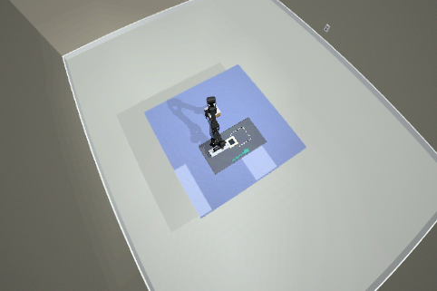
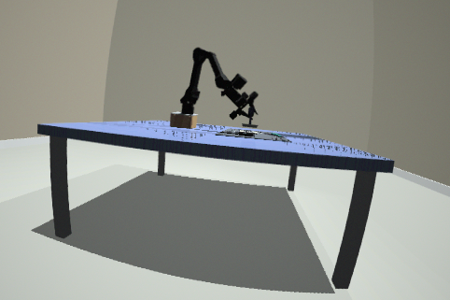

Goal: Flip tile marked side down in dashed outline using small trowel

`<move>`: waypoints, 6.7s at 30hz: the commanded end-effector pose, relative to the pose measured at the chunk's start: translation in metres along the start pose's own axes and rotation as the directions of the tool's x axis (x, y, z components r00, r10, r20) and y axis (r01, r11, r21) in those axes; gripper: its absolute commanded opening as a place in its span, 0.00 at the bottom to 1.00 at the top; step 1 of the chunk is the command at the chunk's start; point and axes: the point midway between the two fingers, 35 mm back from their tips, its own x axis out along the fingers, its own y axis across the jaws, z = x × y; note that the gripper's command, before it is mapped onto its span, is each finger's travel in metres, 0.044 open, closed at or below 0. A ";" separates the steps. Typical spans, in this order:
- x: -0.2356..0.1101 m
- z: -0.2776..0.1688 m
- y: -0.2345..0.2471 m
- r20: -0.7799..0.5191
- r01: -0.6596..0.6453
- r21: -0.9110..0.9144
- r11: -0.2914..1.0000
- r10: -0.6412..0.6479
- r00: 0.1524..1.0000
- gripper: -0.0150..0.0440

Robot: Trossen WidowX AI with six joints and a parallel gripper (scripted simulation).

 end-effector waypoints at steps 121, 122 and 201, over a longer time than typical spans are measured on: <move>-0.027 -0.094 0.032 -0.063 -0.006 0.086 0.996 0.011 0.998 0.25; -0.028 -0.089 0.033 -0.062 -0.006 0.086 0.996 0.012 0.998 0.25; -0.002 -0.180 0.065 -0.125 0.079 0.031 0.996 -0.074 0.989 0.25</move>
